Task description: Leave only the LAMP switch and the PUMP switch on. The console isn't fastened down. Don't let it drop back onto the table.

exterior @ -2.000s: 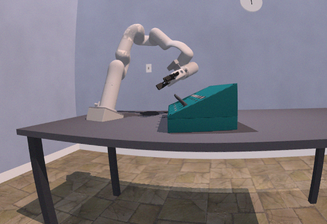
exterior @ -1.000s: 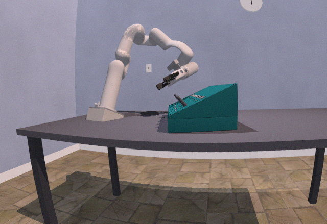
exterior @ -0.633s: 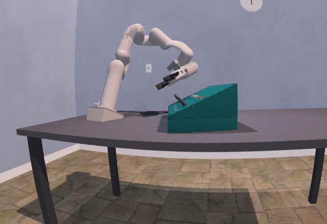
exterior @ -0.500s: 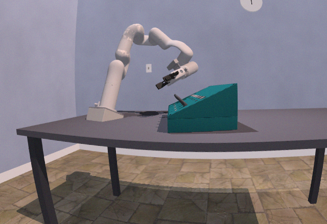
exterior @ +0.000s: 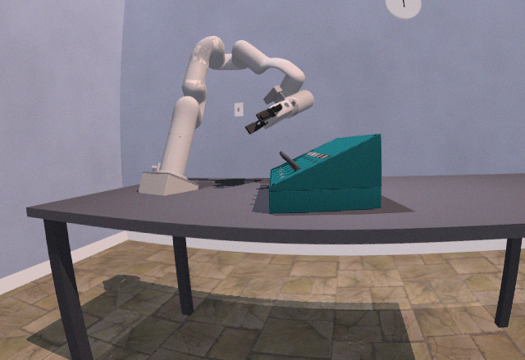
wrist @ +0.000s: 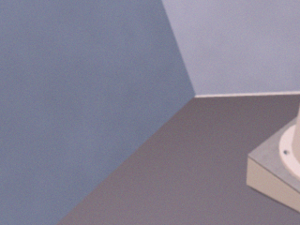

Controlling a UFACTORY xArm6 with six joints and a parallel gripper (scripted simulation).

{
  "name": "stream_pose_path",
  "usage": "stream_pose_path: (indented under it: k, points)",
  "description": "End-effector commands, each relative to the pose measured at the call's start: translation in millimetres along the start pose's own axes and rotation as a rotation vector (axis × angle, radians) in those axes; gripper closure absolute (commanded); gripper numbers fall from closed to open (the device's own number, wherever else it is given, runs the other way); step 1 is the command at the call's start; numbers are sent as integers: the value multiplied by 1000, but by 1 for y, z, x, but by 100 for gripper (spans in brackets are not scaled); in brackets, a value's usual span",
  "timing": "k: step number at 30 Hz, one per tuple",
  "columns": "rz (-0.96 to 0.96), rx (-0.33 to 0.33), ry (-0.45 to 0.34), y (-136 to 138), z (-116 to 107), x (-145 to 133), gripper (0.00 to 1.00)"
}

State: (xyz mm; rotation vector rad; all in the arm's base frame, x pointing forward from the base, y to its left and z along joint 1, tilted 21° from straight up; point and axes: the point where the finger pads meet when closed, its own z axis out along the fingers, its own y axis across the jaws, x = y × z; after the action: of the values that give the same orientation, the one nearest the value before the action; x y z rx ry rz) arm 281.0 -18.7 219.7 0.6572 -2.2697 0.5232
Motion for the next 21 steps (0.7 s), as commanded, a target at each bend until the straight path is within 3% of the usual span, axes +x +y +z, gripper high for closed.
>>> stream_pose_path:
  k: [1,6,21]
  points:
    - [1,1,-4,-5,-3,29,0]
    - [1,1,-4,-9,-5,52,0]
    - [1,1,-4,-13,-6,79,0]
